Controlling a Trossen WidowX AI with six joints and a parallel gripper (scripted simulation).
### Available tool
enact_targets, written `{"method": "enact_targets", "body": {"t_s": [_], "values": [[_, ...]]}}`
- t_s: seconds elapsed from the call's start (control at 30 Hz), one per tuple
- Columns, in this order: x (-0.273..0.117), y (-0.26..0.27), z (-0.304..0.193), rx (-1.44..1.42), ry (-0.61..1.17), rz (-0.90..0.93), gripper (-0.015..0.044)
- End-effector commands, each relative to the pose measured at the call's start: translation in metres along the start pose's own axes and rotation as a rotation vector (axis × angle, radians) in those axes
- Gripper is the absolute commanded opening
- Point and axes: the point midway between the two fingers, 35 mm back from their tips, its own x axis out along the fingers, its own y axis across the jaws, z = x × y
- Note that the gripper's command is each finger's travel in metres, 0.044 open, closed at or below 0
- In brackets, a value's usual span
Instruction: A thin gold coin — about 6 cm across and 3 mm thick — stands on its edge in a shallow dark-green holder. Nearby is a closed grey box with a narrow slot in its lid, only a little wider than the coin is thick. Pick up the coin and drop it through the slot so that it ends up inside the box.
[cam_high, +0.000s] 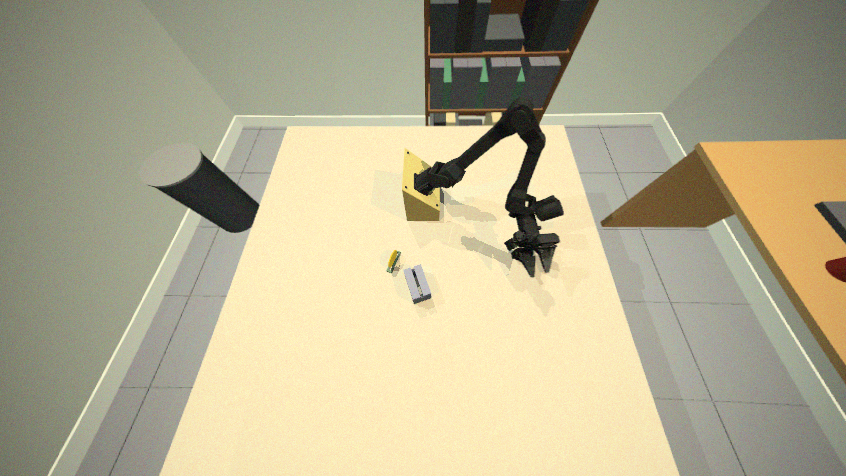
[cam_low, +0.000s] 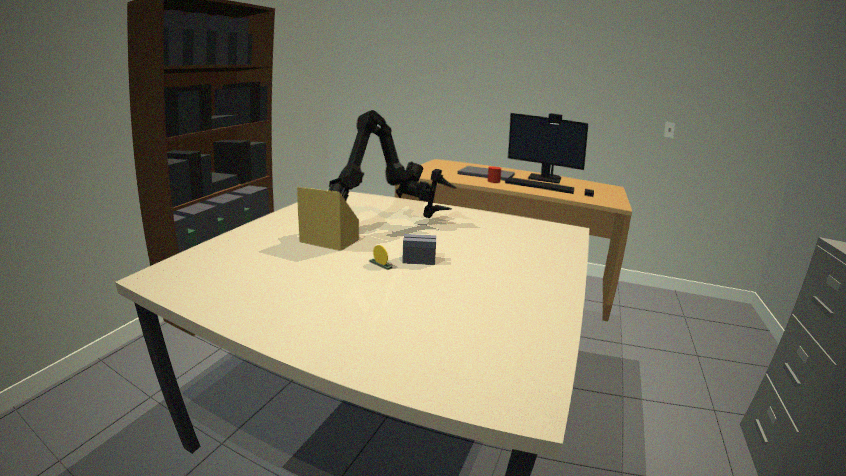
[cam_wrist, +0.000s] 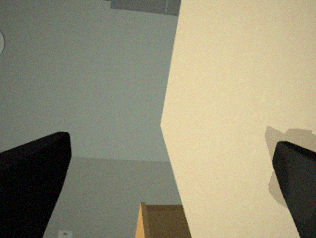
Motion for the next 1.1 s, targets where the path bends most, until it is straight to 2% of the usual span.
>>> {"method": "enact_targets", "body": {"t_s": [0.0,0.13,0.27,0.37,0.63,0.73,0.9,1.07], "values": [[0.002,-0.001,0.002,-0.018,-0.004,-0.003,0.0374],[0.037,-0.012,0.041,-0.361,-0.091,-0.096,0.0269],[0.070,-0.023,0.100,-0.726,-0.187,-0.270,0.0164],[0.083,-0.027,0.152,-0.884,-0.253,-0.405,0.0161],[0.089,-0.028,0.237,-1.167,-0.290,-0.726,0.0161],[0.081,-0.027,0.286,-1.272,-0.264,-0.936,0.0161],[0.048,-0.024,0.363,-1.335,-0.108,-1.303,0.0161],[-0.002,-0.021,0.417,-1.242,0.178,-1.551,0.0161]]}}
